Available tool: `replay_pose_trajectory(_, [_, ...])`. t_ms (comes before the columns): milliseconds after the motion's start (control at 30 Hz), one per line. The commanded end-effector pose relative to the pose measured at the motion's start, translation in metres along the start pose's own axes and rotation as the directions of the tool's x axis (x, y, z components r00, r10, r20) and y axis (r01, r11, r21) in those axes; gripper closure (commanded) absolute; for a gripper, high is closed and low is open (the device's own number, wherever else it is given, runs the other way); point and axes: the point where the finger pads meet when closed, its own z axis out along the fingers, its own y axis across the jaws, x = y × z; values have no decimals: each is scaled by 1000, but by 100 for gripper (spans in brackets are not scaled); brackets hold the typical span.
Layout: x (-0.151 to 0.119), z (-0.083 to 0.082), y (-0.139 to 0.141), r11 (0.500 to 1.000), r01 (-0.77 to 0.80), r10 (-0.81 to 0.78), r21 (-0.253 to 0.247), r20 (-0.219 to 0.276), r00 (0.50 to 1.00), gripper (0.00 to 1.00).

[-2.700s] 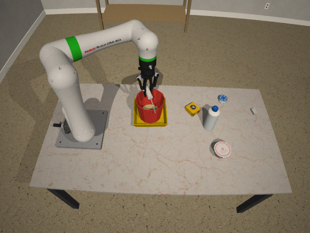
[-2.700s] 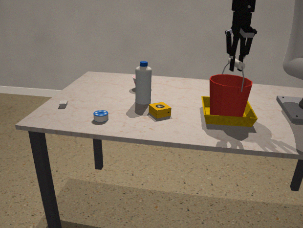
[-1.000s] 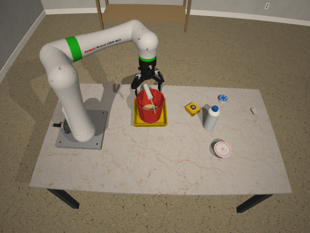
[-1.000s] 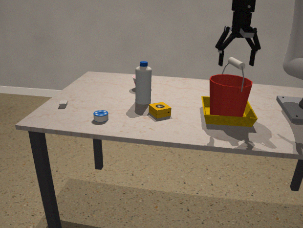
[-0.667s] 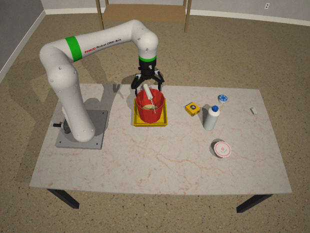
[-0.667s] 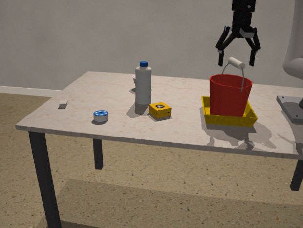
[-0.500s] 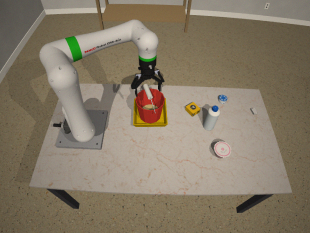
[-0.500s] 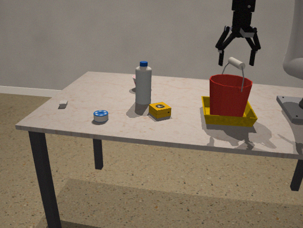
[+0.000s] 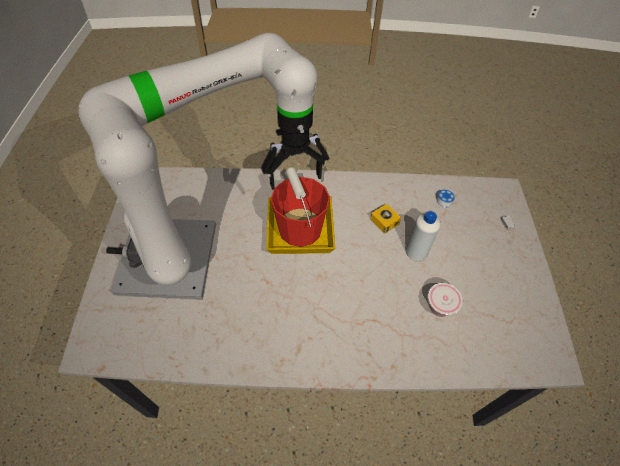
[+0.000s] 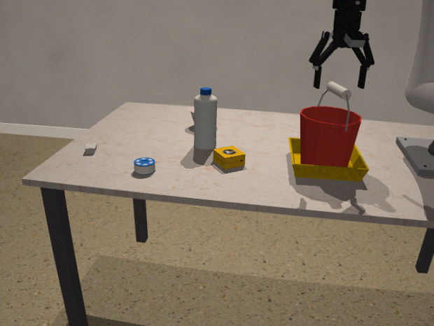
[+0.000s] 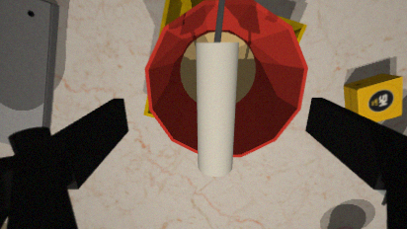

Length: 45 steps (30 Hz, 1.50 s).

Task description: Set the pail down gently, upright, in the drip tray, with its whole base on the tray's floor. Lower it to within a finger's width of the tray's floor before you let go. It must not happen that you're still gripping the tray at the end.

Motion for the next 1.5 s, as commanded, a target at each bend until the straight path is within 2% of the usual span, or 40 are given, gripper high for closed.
replay_pose_trajectory(0, [0, -5, 0, 1000, 0, 0, -1, 0, 1000, 0])
replay_pose_trajectory(467, [0, -39, 0, 1000, 0, 0, -1, 0, 1000, 0])
replay_pose_trajectory(833, [0, -55, 0, 1000, 0, 0, -1, 0, 1000, 0])
replay_pose_trajectory(1467, [0, -63, 0, 1000, 0, 0, -1, 0, 1000, 0])
